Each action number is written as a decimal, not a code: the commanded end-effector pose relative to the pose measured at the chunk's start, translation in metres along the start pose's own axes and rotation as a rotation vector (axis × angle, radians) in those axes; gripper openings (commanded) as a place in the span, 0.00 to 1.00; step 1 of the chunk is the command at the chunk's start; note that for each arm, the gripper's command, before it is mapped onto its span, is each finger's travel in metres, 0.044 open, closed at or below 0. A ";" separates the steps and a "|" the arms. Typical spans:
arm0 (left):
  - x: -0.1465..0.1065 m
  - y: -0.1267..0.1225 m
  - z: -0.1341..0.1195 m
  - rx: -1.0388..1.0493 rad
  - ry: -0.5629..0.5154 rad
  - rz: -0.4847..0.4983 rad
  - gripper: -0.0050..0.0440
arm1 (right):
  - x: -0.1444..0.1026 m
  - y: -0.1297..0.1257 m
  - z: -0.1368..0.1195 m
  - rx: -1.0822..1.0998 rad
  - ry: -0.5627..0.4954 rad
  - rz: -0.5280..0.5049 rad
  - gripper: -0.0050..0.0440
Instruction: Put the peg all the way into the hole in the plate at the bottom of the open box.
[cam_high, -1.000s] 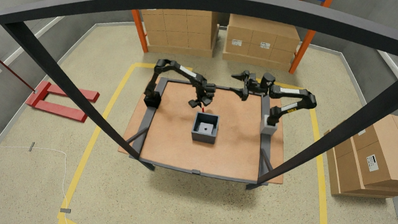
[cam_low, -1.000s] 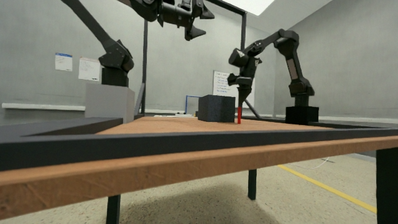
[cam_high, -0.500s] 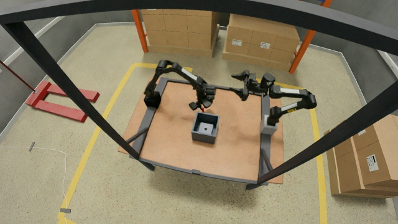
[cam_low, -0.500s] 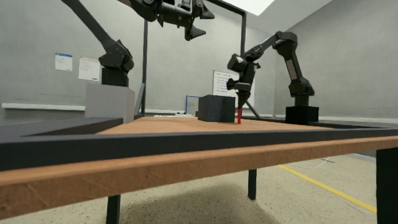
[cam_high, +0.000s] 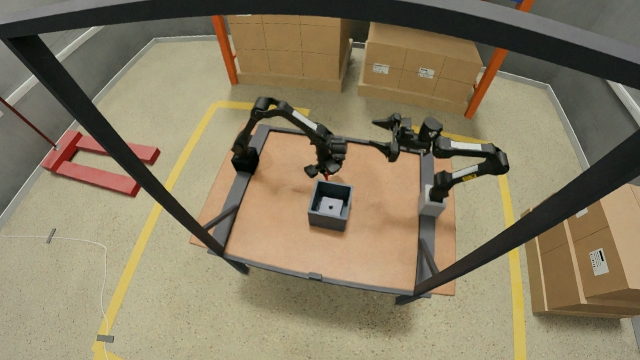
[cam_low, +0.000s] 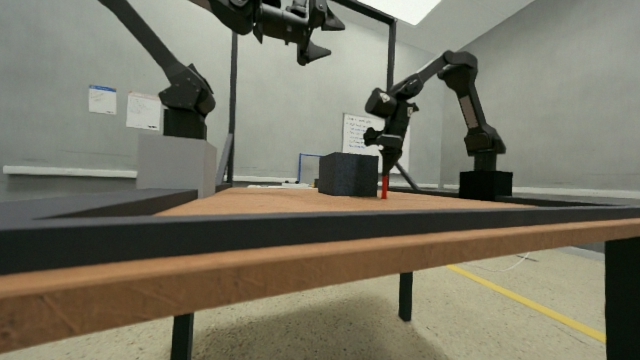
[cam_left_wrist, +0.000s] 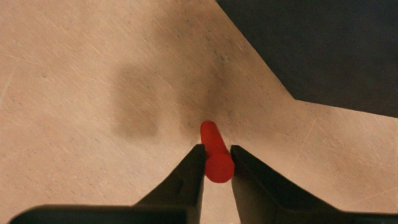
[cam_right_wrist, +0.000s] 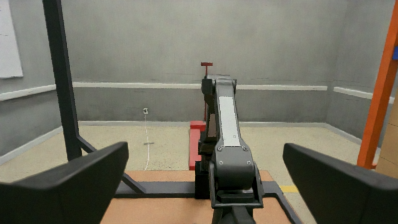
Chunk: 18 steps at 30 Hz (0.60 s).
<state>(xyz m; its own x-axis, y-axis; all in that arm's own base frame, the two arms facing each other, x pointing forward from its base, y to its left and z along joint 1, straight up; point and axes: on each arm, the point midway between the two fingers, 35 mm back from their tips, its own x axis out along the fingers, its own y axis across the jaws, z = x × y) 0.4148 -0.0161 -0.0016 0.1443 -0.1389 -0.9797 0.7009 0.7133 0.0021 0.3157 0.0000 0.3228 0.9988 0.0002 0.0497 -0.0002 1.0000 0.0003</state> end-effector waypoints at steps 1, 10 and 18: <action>-0.006 0.003 0.005 0.002 -0.013 0.015 0.10 | 0.000 -0.001 0.013 0.002 -0.030 -0.001 1.00; -0.020 0.006 0.010 0.006 -0.035 0.036 0.10 | 0.000 -0.001 0.013 0.002 -0.030 -0.001 1.00; -0.034 0.006 0.013 0.007 -0.037 0.037 0.05 | 0.000 -0.001 0.013 0.002 -0.030 -0.001 1.00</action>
<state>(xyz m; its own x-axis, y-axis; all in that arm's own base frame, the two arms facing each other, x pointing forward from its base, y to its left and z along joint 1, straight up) 0.4139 -0.0161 0.0094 0.1400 -0.1389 -0.9804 0.7009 0.7133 -0.0010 0.3157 0.0000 0.3228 0.9988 0.0002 0.0497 -0.0002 1.0000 0.0003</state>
